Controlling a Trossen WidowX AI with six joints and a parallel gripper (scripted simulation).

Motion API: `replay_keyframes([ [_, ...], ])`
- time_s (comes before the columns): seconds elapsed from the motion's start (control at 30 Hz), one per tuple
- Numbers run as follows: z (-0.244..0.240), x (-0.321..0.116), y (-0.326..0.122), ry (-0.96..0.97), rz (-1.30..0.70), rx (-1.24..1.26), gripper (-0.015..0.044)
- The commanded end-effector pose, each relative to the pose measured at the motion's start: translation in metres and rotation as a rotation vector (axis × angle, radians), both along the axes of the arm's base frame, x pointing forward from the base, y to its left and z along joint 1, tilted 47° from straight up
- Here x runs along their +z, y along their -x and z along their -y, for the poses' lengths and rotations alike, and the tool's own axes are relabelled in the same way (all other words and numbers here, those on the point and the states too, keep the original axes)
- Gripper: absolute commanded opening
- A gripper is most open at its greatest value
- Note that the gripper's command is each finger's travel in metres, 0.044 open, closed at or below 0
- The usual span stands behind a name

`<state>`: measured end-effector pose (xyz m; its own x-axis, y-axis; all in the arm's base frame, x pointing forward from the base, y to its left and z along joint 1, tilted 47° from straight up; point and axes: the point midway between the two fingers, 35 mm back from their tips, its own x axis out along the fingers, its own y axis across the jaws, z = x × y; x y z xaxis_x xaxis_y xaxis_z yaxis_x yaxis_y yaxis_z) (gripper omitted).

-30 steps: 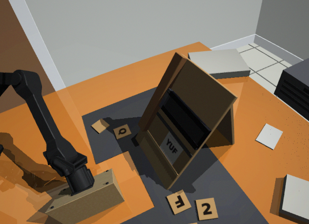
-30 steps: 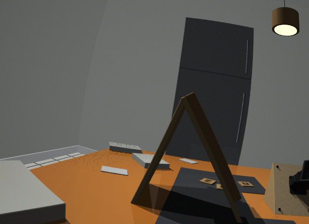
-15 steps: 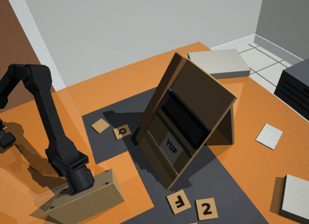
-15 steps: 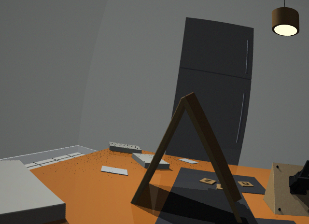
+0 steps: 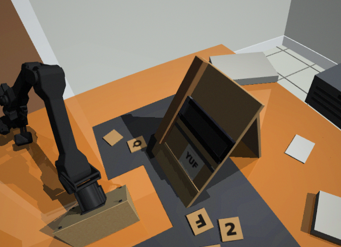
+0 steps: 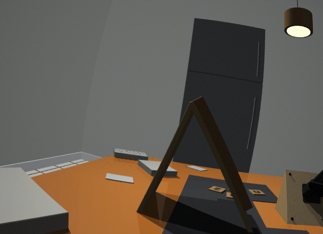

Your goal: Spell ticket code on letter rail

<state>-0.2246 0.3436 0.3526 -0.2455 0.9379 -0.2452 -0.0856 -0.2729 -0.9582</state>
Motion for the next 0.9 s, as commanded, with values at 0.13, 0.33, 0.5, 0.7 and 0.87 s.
replay_keyframes([
  [0.13, -0.020, 0.020, -0.064, -0.012, -0.229, -0.169, 0.0440],
  [0.33, -0.030, 0.033, -0.110, -0.035, -0.373, -0.285, 0.0440],
  [0.5, -0.035, 0.040, -0.157, -0.065, -0.478, -0.394, 0.0440],
  [0.7, -0.037, 0.043, -0.223, -0.105, -0.536, -0.540, 0.0440],
  [0.87, -0.031, 0.039, -0.283, -0.132, -0.531, -0.675, 0.0440],
])
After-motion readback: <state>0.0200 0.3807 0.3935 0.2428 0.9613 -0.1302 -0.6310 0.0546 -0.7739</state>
